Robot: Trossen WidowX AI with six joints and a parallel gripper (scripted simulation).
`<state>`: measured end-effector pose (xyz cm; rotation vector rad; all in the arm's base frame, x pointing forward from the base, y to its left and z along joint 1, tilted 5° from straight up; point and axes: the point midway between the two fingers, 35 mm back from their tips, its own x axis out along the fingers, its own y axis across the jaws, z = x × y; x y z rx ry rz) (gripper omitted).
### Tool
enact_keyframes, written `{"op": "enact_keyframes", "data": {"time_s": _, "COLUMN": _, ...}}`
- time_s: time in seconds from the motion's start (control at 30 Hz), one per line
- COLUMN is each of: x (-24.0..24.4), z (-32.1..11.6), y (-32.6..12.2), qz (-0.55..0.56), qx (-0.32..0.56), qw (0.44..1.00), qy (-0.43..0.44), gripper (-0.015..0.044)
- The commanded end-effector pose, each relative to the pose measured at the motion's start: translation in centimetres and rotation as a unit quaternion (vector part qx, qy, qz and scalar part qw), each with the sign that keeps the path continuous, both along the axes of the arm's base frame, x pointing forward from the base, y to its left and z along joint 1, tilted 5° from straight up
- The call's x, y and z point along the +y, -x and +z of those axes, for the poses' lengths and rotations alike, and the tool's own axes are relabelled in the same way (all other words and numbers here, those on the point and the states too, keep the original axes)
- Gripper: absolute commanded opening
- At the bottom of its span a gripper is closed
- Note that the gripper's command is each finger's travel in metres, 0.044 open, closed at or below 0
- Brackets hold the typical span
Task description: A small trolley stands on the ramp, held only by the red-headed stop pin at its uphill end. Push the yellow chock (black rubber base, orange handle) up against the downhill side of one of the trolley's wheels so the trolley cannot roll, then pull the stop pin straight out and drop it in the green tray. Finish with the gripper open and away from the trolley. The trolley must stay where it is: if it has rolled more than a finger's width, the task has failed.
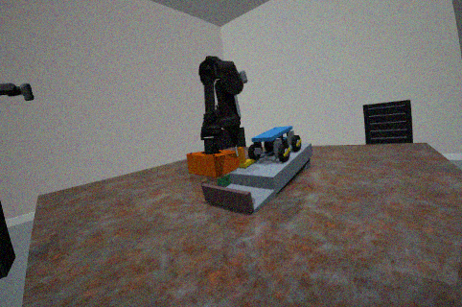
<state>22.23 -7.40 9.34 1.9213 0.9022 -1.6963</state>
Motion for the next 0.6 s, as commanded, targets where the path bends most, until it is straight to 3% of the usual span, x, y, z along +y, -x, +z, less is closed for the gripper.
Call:
{"op": "enact_keyframes", "data": {"time_s": 0.0, "x": 0.04, "z": 0.20, "y": -0.02, "qz": -0.050, "qx": 0.004, "qw": 0.999, "qy": 0.011, "gripper": 0.0000}}
{"op": "enact_keyframes", "data": {"time_s": 0.57, "x": 0.32, "z": 0.34, "y": -0.07, "qz": -0.278, "qx": 0.028, "qw": 0.959, "qy": 0.041, "gripper": 0.0000}}
